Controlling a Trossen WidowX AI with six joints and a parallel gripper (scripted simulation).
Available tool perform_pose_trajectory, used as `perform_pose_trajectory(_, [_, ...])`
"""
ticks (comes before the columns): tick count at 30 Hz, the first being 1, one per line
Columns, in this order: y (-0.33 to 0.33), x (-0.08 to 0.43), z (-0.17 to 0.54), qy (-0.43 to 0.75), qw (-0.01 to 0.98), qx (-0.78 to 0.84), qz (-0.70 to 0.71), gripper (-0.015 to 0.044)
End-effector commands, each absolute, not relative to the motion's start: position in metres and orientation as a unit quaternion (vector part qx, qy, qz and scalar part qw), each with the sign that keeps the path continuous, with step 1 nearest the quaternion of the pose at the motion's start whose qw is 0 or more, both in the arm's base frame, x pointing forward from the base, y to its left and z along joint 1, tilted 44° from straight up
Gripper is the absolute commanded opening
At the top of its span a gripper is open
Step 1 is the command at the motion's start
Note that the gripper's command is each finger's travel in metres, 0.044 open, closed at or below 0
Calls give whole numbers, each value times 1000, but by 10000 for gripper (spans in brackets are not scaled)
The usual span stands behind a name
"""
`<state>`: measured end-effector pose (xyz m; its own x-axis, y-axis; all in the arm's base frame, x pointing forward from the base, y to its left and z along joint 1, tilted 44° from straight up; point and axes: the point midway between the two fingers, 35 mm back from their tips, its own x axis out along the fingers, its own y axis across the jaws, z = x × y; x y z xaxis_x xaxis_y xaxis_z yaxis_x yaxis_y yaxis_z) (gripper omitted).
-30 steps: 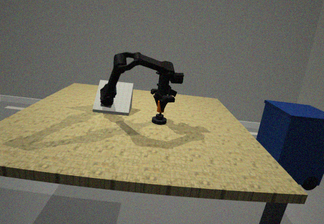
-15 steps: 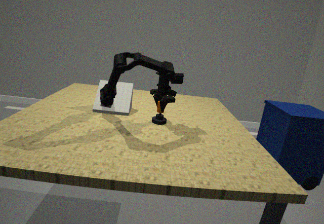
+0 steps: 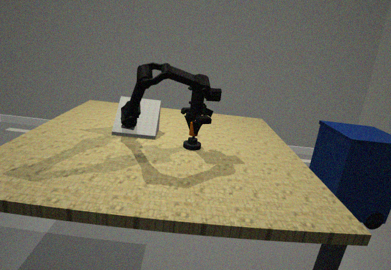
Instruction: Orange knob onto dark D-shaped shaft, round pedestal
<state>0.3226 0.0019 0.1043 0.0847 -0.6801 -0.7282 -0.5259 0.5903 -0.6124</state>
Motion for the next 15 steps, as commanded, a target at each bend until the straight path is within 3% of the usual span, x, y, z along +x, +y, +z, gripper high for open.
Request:
perform_pose_trajectory(1, [5, 323, 106, 672, 586, -449, -67, 0])
perform_pose_trajectory(15, [4, 323, 104, 675, 536, -507, 4, 0])
